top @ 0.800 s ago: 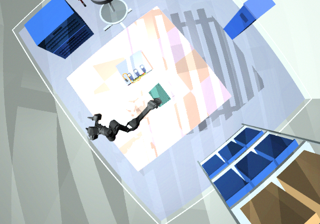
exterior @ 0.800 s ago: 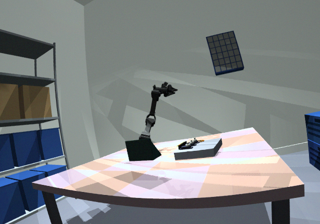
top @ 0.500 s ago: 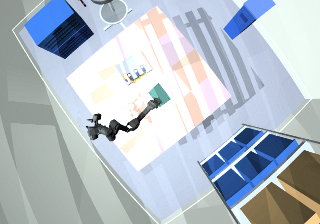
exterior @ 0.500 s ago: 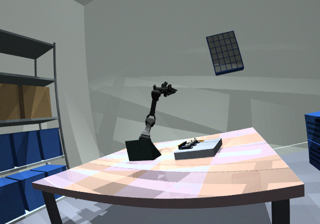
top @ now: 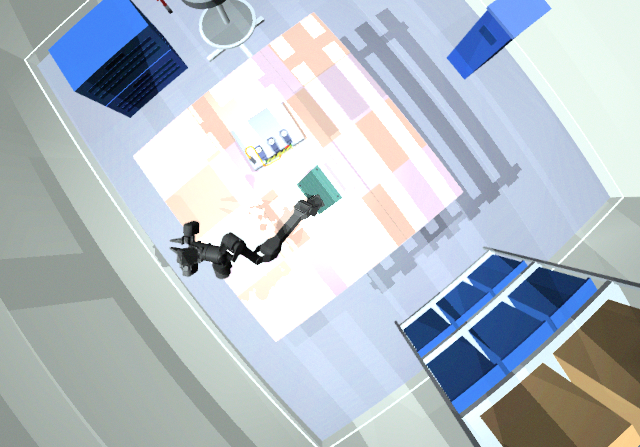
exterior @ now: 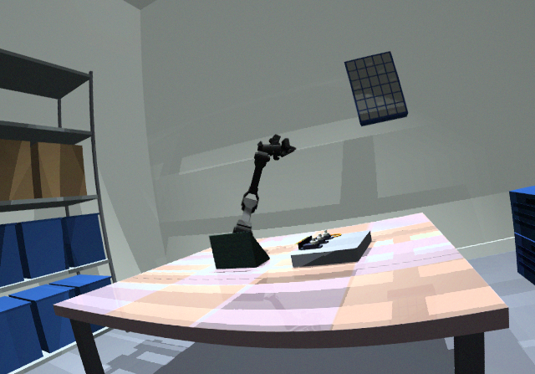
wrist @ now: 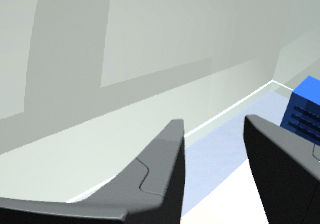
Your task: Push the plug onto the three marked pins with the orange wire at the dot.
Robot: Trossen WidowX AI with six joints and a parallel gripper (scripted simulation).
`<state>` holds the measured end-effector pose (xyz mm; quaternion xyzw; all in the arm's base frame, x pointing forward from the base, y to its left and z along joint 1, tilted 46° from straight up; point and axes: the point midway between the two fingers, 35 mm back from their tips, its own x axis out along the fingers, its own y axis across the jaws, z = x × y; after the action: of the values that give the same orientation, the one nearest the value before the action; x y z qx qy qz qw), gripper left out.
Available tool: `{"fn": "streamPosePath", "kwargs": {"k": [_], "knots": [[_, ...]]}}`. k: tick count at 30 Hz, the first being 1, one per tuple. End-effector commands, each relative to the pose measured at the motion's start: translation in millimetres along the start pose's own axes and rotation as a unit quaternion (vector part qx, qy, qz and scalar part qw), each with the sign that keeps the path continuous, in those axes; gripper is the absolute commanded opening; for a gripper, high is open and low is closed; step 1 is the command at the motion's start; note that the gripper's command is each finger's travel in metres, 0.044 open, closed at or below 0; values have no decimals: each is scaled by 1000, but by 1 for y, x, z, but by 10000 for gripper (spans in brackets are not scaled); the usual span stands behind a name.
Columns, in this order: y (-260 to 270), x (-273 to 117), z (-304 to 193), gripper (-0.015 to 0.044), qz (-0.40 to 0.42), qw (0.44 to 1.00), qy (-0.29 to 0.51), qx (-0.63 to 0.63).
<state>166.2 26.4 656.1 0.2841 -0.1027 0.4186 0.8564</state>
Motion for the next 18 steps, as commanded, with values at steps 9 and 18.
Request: {"fn": "streamPosePath", "kwargs": {"k": [9,18], "knots": [[-14,0,4,115,23,998,-56,-19],[-30,-1,4,115,23,995,-97,-31]]}}
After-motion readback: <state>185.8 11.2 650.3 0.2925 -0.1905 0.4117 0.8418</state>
